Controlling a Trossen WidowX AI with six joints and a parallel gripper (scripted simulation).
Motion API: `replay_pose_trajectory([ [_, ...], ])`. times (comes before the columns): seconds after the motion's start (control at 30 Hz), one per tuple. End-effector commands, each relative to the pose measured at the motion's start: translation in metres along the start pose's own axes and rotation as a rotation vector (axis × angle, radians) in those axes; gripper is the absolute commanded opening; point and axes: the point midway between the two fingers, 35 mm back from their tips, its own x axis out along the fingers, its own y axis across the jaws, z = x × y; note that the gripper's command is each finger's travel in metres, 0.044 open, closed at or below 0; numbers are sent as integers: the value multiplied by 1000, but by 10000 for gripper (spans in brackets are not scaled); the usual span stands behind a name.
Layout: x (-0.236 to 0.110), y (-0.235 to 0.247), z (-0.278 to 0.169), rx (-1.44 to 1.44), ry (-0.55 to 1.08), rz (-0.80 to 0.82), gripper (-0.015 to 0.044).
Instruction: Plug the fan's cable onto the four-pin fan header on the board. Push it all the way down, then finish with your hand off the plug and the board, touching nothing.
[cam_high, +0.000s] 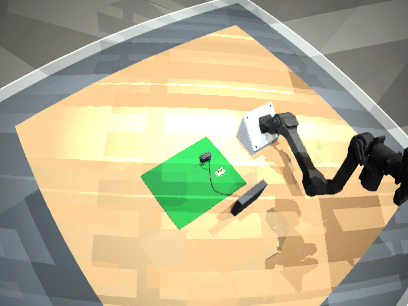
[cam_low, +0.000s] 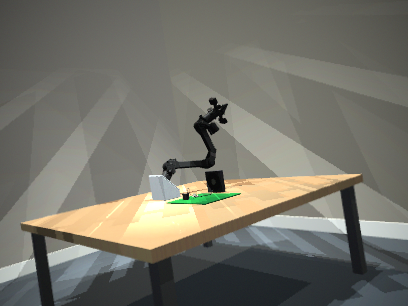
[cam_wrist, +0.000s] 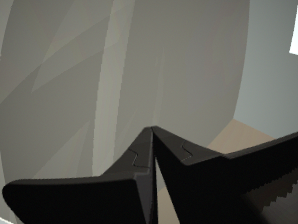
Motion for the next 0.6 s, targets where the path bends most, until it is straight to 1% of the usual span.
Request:
replay_pose_trajectory([
  [0.0, 0, 0, 0, 0, 0, 0, 26],
  [0.13, 0, -1, 1, 1, -2, -3, 131],
  [0.2, -3, -12, 6, 11, -17, -27, 184],
  [0.5, -21, -93, 29, -8, -83, -258, 420],
  [0.53, -26, -108, 31, -13, -90, -304, 440],
  [0.57, -31, -125, 32, -19, -95, -353, 440],
])
